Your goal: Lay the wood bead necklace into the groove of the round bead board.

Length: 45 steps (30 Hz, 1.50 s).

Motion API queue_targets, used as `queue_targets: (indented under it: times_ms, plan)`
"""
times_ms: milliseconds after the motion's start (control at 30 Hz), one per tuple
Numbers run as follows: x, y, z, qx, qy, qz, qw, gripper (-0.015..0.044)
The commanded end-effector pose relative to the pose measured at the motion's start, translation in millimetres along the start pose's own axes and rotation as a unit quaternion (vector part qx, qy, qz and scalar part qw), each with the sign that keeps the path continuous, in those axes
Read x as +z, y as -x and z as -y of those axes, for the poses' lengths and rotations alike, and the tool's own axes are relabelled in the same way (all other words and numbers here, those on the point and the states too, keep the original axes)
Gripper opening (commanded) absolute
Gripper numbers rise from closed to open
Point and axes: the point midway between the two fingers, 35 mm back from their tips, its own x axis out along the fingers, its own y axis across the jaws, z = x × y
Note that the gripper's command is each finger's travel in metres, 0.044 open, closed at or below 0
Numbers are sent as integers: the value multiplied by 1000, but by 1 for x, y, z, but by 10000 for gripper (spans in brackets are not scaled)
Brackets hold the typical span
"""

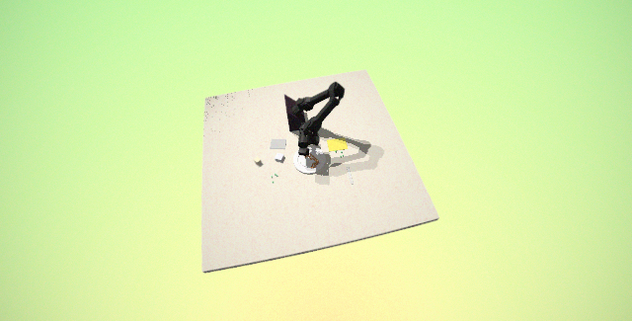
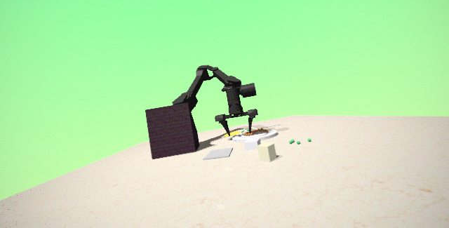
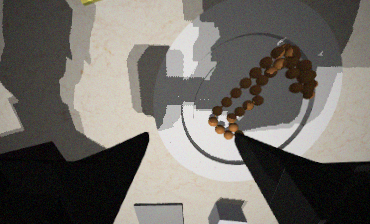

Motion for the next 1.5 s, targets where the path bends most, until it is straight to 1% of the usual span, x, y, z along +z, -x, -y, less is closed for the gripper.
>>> queue_targets:
  times_ms: [0,67,133,233,333,467,533,633,867,1467]
  plan:
    - [0,0,0,0,2,1,1000,440]
    - [0,0,0,0,2,1,1000,440]
    - [0,1,2,0,-33,0,999,387]
    - [1,6,10,0,-181,0,984,309]
    - [1,11,19,-1,-334,0,943,230]
    - [1,17,30,-1,-524,0,852,125]
    - [1,21,35,-1,-611,0,792,120]
    - [1,26,43,-1,-727,1,687,120]
    - [0,32,52,-1,-838,1,545,120]
    - [0,32,52,-1,-841,1,541,120]
